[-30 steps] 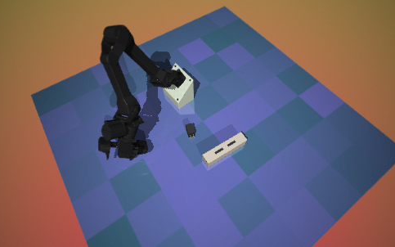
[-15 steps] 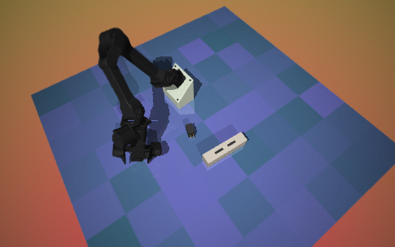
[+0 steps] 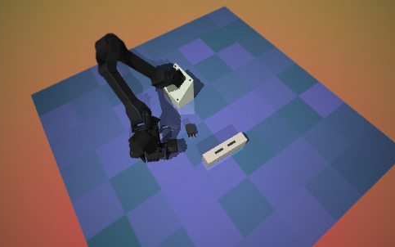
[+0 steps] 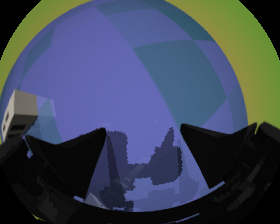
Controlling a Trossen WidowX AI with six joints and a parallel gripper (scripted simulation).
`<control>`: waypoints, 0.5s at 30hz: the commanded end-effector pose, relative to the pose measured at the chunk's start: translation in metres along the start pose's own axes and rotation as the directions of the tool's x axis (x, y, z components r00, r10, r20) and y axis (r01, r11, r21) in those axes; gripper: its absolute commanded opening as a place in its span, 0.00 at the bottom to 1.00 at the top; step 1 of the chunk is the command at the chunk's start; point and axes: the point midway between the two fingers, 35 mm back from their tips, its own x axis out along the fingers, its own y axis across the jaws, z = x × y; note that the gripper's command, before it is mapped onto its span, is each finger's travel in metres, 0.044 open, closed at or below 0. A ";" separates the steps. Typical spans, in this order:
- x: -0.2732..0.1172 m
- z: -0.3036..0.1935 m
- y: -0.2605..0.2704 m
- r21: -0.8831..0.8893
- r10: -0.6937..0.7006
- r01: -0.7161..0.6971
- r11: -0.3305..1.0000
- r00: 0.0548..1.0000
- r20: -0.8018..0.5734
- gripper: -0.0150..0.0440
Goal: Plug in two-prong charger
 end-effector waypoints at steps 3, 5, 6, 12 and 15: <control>-0.004 -0.003 0.031 0.016 0.073 -0.072 0.997 0.996 -0.053 1.00; -0.006 -0.005 0.039 0.020 0.093 -0.092 0.996 0.993 -0.068 1.00; -0.007 -0.006 0.044 0.022 0.102 -0.101 0.995 0.992 -0.076 1.00; -0.016 -0.012 0.068 0.031 0.152 -0.149 0.988 0.980 -0.126 1.00; -0.021 -0.015 0.080 0.034 0.171 -0.168 0.985 0.974 -0.151 1.00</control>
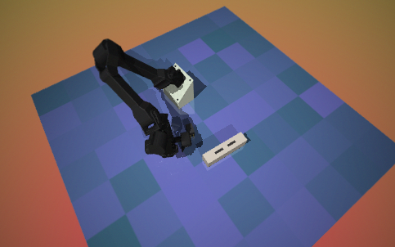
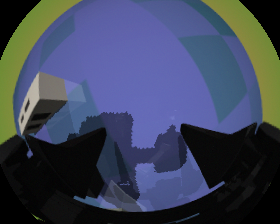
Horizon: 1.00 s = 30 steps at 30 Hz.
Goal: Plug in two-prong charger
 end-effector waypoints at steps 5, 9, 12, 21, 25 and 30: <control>-0.007 -0.013 0.032 -0.002 0.046 -0.046 0.999 0.996 -0.079 1.00; -0.012 -0.019 0.045 -0.005 0.059 -0.060 0.998 0.992 -0.114 1.00; -0.017 -0.025 0.054 -0.009 0.064 -0.066 0.998 0.988 -0.139 1.00; -0.031 -0.040 0.076 -0.028 0.061 -0.068 0.997 0.976 -0.207 1.00; -0.037 -0.047 0.083 -0.040 0.050 -0.061 0.997 0.971 -0.232 1.00; -0.046 -0.056 0.091 -0.058 0.030 -0.047 0.997 0.965 -0.259 1.00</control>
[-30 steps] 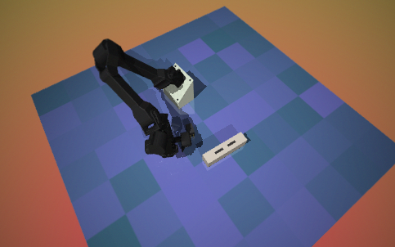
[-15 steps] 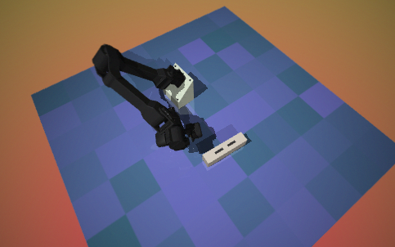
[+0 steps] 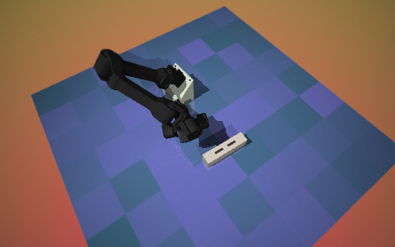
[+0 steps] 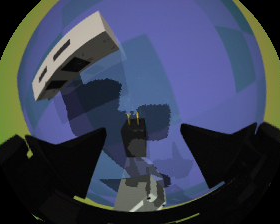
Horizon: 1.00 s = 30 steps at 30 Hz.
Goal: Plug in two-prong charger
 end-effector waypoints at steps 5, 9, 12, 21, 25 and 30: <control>-0.010 -0.016 0.013 -0.026 -0.044 0.043 0.999 0.998 -0.045 1.00; -0.016 -0.023 0.017 -0.040 -0.069 0.067 0.997 0.996 -0.058 1.00; -0.020 -0.028 0.019 -0.049 -0.089 0.086 0.995 0.994 -0.064 1.00; -0.014 -0.029 0.019 -0.051 -0.094 0.091 0.995 0.993 -0.064 1.00; -0.007 -0.029 0.018 -0.051 -0.095 0.092 0.994 0.993 -0.064 1.00; -0.003 -0.029 0.018 -0.051 -0.094 0.091 0.995 0.993 -0.064 1.00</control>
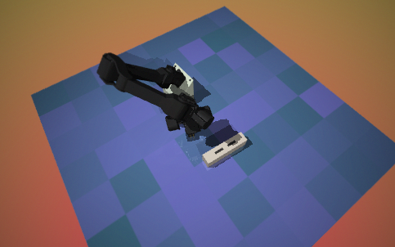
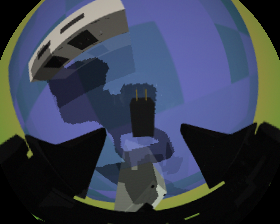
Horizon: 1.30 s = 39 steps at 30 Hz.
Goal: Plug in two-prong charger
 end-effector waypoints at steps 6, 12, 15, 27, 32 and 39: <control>0.014 0.001 0.001 -0.008 -0.004 0.004 1.000 1.000 -0.002 1.00; 0.024 0.002 0.001 -0.008 -0.004 0.004 1.000 1.000 -0.002 1.00; 0.029 0.002 0.001 -0.008 -0.004 0.004 1.000 1.000 -0.002 1.00; 0.048 0.003 0.000 -0.008 -0.007 0.007 1.000 1.000 -0.001 1.00; 0.050 0.003 0.000 -0.008 -0.008 0.008 1.000 1.000 -0.001 1.00; 0.047 0.004 -0.001 0.002 -0.002 0.002 1.000 1.000 0.003 0.69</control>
